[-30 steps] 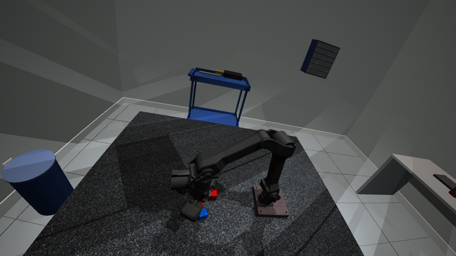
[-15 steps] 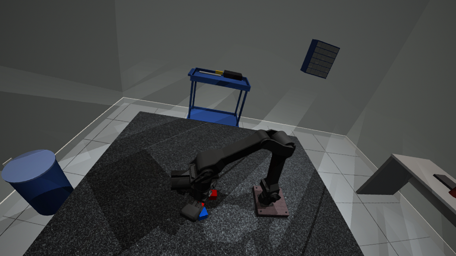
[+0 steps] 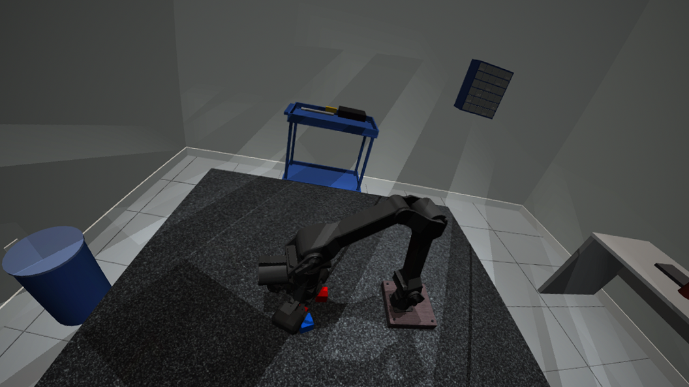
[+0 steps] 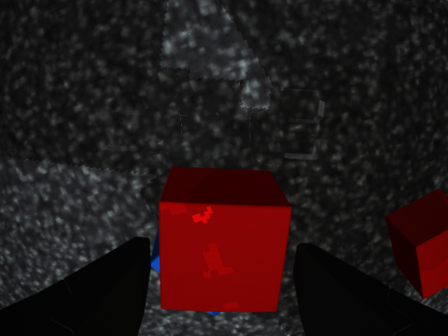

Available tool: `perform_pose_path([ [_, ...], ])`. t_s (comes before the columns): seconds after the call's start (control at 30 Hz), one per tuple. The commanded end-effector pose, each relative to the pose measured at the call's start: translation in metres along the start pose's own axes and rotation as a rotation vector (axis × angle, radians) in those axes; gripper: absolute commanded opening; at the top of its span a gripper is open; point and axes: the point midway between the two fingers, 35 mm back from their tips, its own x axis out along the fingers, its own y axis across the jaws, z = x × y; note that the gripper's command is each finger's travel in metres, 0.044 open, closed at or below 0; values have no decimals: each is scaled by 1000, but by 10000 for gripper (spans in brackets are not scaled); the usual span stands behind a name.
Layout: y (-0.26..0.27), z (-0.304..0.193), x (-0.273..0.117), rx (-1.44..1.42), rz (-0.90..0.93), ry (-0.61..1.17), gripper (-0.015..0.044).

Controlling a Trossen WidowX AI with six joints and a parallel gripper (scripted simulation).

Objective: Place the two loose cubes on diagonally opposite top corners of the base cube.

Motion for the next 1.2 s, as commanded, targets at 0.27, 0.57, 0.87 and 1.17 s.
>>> perform_pose_path([
  [0.27, 0, 1, -23, 0, 4, -5, 205],
  [0.57, -41, -2, -39, 402, 2, -4, 265],
  [0.87, -101, -19, -63, 1051, 0, -5, 265],
  [1.17, -105, -20, -53, 1098, 0, -5, 265],
])
